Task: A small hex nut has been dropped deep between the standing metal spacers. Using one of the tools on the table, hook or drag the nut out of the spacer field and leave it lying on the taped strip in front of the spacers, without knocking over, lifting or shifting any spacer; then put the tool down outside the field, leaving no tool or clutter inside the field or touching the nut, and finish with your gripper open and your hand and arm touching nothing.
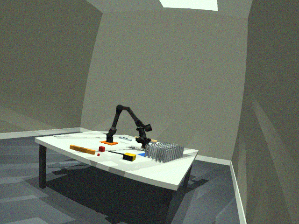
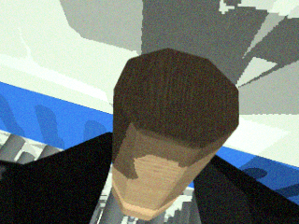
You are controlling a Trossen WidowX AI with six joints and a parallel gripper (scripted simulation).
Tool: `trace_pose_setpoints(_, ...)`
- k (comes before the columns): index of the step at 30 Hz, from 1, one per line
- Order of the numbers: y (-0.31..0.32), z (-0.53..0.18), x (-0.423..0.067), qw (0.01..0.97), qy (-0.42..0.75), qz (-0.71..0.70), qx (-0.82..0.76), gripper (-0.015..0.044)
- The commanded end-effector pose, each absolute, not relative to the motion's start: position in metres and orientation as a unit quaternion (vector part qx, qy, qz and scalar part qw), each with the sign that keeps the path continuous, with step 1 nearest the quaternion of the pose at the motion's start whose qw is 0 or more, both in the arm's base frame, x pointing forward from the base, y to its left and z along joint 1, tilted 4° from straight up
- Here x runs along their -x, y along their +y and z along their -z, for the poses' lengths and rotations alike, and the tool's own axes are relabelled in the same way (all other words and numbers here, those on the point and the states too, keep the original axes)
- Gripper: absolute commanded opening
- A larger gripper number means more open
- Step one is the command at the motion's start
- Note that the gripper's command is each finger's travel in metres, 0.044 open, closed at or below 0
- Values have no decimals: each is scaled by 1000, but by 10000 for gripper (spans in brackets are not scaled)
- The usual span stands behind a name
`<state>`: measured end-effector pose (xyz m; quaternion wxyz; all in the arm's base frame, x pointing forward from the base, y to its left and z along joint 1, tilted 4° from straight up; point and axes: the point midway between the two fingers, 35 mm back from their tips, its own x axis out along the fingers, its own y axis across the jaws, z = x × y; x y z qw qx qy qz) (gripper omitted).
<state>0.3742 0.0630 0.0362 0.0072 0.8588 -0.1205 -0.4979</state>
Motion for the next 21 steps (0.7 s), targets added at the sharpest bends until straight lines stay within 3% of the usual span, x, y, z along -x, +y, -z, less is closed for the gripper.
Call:
trace_pose_setpoints(1,63,-39,-380,6,-118,493,-862,0)
trace_pose_setpoints(21,59,-38,-394,7,-118,492,-862,0)
